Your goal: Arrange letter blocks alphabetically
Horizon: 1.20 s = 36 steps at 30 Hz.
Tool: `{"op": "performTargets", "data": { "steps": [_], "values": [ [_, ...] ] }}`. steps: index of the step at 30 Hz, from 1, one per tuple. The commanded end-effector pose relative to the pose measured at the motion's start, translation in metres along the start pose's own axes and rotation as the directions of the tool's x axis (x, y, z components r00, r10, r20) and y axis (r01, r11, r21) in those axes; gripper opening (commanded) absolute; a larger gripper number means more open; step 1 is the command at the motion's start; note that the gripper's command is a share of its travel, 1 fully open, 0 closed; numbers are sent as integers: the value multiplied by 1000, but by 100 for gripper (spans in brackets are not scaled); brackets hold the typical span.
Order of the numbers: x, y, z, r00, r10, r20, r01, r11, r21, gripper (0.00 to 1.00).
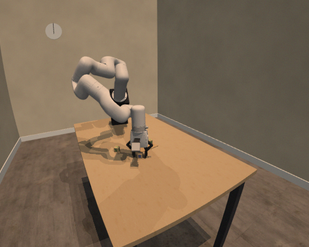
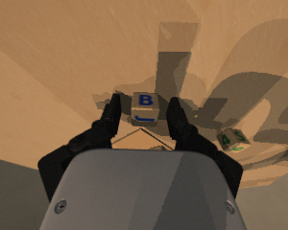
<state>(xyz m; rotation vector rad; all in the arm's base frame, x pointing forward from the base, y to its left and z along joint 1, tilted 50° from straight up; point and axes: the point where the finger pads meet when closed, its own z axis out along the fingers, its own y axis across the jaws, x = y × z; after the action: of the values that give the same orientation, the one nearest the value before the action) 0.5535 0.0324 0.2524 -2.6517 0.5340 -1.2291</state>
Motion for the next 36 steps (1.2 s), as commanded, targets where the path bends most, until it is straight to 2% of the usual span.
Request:
{"op": "performTargets", "data": {
  "steps": [1, 2, 3, 19, 20, 36],
  "values": [
    [1, -1, -1, 1000, -1, -2, 1, 1000, 2, 69],
    [1, -1, -1, 1000, -1, -2, 1, 1000, 2, 69],
    [1, -1, -1, 1000, -1, -2, 1, 1000, 2, 47],
    [1, -1, -1, 1000, -1, -2, 1, 1000, 2, 47],
    [1, -1, -1, 1000, -1, -2, 1, 1000, 2, 27],
    [1, -1, -1, 1000, -1, -2, 1, 1000, 2, 27]
  ]
}}
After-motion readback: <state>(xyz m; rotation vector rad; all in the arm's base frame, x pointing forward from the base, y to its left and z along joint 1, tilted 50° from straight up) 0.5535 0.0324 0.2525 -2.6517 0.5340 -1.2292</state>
